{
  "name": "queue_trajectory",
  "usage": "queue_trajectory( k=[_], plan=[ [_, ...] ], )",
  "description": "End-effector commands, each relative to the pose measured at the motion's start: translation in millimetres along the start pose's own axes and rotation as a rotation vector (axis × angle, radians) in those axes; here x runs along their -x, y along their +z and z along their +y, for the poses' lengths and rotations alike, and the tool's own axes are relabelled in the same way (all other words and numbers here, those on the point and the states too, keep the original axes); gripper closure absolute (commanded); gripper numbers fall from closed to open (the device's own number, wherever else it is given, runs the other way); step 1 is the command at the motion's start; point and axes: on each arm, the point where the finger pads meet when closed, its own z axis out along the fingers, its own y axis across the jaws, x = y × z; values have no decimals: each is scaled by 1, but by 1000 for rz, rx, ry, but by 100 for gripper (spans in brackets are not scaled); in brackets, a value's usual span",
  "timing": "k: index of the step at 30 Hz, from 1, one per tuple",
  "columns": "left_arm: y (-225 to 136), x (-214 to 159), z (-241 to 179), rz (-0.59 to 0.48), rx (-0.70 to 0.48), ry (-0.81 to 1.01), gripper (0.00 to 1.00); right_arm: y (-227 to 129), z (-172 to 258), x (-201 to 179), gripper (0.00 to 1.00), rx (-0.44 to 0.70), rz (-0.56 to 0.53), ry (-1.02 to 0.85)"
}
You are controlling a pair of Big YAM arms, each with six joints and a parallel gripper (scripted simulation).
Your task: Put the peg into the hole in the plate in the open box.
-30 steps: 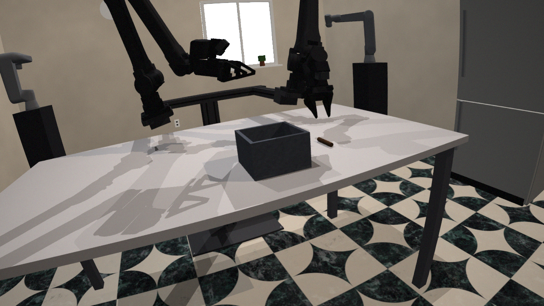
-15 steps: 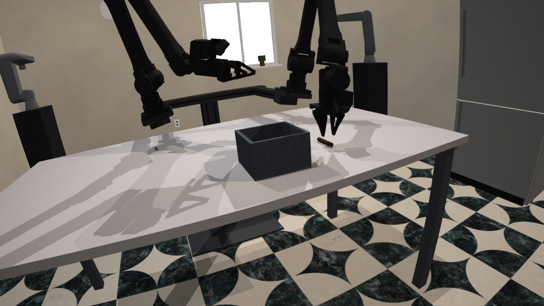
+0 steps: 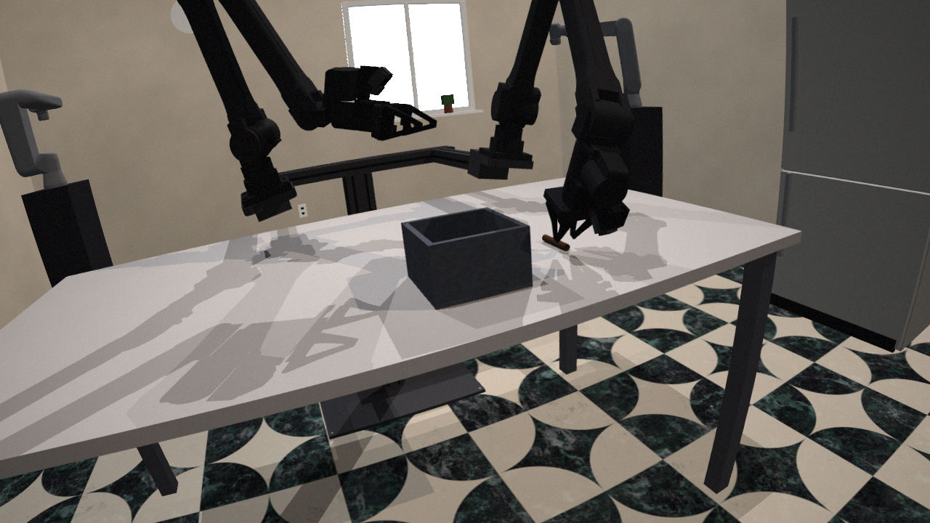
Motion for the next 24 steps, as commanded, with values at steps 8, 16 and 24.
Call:
queue_trajectory(
  k=[8,16,24],
  plan=[
    [9,-7,5,40,2,-19,70,5,-1,20,0,-7,-59,17],
    [28,-3,2,44,4,-18,77,5,-1,20,0,-7,-59,17],
    [18,1,0,17,-1,-25,84,5,-1,20,0,-7,-59,17]
  ],
)
